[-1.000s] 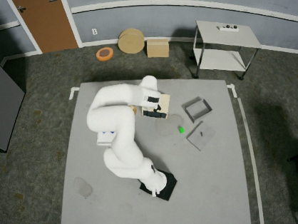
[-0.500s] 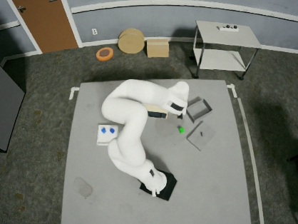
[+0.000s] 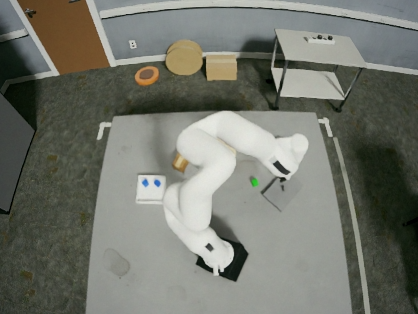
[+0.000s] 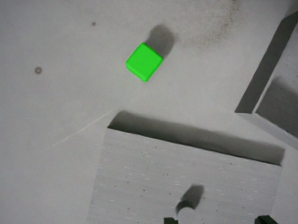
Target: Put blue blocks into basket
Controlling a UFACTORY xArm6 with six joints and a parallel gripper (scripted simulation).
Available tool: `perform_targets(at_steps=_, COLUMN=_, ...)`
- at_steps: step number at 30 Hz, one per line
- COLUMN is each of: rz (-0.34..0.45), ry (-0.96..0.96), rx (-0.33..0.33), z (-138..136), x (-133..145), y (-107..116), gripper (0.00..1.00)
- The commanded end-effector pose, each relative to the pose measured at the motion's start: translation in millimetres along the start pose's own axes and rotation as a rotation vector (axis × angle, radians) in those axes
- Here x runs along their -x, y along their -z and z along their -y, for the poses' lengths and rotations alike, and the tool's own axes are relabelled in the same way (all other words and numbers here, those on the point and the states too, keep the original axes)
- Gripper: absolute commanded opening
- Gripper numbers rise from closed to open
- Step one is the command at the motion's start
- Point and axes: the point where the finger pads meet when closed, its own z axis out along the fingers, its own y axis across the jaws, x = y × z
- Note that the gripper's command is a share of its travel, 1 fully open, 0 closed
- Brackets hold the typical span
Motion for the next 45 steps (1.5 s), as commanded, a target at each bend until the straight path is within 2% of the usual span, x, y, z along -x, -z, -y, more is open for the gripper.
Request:
perform_targets(at_steps=1, rz=0.007, ry=-0.278, rx=-0.006, z=-9.6, x=33.8, y=-1.2, gripper=0.46)
perform_targets(at_steps=13, rz=-0.015, ry=-0.814, rx=0.005, z=-9.5, x=34.4, y=-1.2, gripper=0.46)
perform_targets(at_steps=15, rz=-0.015, ry=-0.814, rx=0.005, z=-9.5, x=34.4, y=-1.2, gripper=0.46)
perform_targets(at_steps=16, rz=-0.021, ry=-0.945, rx=0.003, z=-9.5, x=34.4, y=-1.2, gripper=0.46)
perform_targets(at_steps=30, rz=-0.016, ry=-1.530, rx=-0.029, z=-9.5, x=34.4, y=-1.2, gripper=0.46)
perform_targets(at_steps=32, rz=-0.016, ry=-1.530, rx=-0.029, z=-9.5, x=34.4, y=-1.2, gripper=0.46)
perform_targets(at_steps=33, rz=0.000, ry=-1.652, rx=-0.043, z=-9.5, x=34.4, y=-1.2, gripper=0.46)
perform_targets(at_steps=37, rz=0.034, ry=-1.790, rx=-0.064, z=-9.5, x=34.4, y=-1.2, gripper=0.46)
perform_targets(at_steps=45, rz=0.037, ry=-1.796, rx=-0.065, z=-9.5, x=34.4, y=-1.2, gripper=0.46)
